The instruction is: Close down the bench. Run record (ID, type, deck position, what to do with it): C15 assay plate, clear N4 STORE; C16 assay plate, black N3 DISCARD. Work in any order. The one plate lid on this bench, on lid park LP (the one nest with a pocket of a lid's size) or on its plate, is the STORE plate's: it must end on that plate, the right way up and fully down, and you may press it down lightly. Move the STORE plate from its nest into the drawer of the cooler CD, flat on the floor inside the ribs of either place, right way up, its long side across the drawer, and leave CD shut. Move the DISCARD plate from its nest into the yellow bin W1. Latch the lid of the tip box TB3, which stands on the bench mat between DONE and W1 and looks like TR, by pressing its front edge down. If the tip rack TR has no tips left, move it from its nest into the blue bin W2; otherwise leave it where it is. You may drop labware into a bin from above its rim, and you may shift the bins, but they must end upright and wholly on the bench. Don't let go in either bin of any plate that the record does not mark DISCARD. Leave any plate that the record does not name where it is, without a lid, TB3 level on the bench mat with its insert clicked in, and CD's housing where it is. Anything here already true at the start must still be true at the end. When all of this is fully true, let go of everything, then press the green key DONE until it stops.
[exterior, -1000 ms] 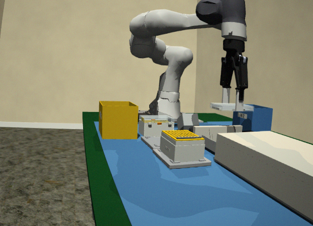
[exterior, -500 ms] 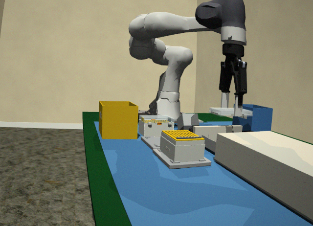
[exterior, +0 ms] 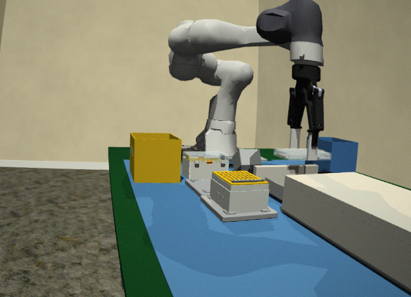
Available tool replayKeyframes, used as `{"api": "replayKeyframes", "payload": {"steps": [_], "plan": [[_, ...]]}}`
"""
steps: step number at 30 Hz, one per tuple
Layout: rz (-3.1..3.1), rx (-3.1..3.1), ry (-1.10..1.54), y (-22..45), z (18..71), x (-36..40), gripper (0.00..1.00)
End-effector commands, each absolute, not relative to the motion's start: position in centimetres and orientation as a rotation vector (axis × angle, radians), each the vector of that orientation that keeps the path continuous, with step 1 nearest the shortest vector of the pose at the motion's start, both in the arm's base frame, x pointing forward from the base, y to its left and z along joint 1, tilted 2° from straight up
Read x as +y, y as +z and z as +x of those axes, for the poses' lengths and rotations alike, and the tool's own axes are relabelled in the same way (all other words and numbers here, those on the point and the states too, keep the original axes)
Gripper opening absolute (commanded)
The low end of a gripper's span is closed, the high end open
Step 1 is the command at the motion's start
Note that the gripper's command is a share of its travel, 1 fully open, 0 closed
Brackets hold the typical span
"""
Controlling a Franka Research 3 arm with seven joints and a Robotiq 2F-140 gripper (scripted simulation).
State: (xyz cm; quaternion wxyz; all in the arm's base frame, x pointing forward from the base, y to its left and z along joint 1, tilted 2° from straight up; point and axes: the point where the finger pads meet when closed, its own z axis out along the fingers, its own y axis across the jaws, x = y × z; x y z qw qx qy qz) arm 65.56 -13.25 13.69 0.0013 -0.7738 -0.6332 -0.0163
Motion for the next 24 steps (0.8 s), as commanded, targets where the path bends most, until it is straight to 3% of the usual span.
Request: {"api": "replayKeyframes", "payload": {"steps": [1, 24], "plan": [[-2.44, -1.982, -0.058, 13.3, 65.7, -13.3, 0.0], [-2.44, -1.982, -0.058, 10.5, 65.8, -13.3, 0.0]]}}
